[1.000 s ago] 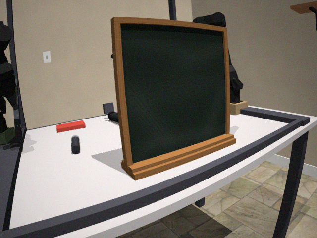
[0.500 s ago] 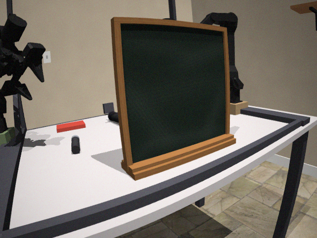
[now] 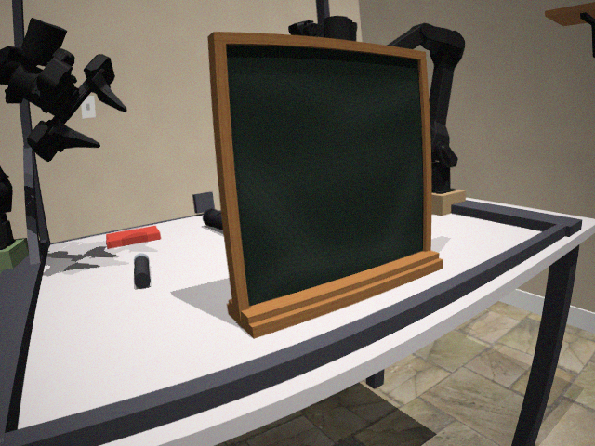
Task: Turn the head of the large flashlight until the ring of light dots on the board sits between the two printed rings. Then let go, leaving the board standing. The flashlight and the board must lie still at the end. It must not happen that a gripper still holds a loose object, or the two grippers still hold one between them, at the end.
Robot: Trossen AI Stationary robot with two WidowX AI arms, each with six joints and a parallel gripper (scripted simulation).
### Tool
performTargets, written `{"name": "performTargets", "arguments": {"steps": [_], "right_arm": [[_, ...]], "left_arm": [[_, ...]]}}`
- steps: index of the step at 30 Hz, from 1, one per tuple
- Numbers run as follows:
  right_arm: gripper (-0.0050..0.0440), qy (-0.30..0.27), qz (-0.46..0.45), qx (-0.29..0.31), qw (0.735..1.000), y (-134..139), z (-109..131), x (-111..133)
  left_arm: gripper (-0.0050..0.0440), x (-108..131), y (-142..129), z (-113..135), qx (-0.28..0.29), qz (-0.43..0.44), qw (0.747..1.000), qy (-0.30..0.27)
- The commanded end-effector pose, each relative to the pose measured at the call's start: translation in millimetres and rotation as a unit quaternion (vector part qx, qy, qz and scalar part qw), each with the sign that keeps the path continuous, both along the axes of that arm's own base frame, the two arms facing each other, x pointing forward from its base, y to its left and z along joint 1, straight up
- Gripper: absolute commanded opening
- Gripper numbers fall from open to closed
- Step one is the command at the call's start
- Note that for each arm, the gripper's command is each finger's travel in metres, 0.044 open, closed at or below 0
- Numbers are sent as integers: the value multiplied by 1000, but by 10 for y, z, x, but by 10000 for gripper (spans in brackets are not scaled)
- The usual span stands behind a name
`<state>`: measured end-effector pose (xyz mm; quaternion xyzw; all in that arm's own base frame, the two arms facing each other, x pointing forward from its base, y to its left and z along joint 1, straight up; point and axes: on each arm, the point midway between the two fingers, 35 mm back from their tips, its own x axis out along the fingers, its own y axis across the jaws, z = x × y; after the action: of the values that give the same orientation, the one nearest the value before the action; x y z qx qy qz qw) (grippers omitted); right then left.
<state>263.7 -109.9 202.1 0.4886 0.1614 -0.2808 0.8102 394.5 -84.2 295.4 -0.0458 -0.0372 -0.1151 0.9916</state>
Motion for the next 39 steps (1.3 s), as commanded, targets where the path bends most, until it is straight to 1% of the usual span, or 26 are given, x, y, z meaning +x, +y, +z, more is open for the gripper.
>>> {"name": "performTargets", "arguments": {"steps": [1, 6, 11, 13, 16, 21, 24, 28, 34, 36, 37, 39], "right_arm": [[338, -29, 67, -84, 994, 140, 213, 150], [338, -61, 137, -185, 971, 329, 439, 305], [338, -95, 193, -282, 935, 540, 671, 417], [338, -95, 193, -282, 935, 540, 671, 417], [338, -117, 219, -339, 908, 674, 812, 463], [338, -155, 251, -428, 854, 908, 1050, 503], [338, -172, 259, -468, 827, 1010, 1162, 506], [338, -185, 264, -498, 805, 1095, 1248, 502], [338, -189, 265, -505, 799, 1116, 1277, 502], [338, -186, 264, -498, 805, 1094, 1256, 504], [440, -187, 265, -495, 806, 1100, 1253, 504], [440, -187, 265, -495, 806, 1101, 1256, 504]], "left_arm": [[210, -135, 178, 163, 5, 22, 1000, -11], [210, -276, 357, 226, 15, 45, 999, -9], [210, -427, 518, 273, 23, 67, 997, -5], [210, -427, 518, 273, 23, 67, 997, -5], [210, -510, 586, 306, 26, 77, 997, -5], [210, -676, 741, 335, 35, 101, 994, -2], [210, -746, 800, 326, 40, 110, 993, 2], [210, -806, 848, 323, 43, 118, 992, 5], [210, -821, 859, 336, 43, 120, 992, 4], [210, -804, 848, 335, 43, 118, 992, 4], [210, -811, 850, 349, 42, 119, 992, 2], [210, -811, 851, 351, 42, 119, 992, 2]]}}
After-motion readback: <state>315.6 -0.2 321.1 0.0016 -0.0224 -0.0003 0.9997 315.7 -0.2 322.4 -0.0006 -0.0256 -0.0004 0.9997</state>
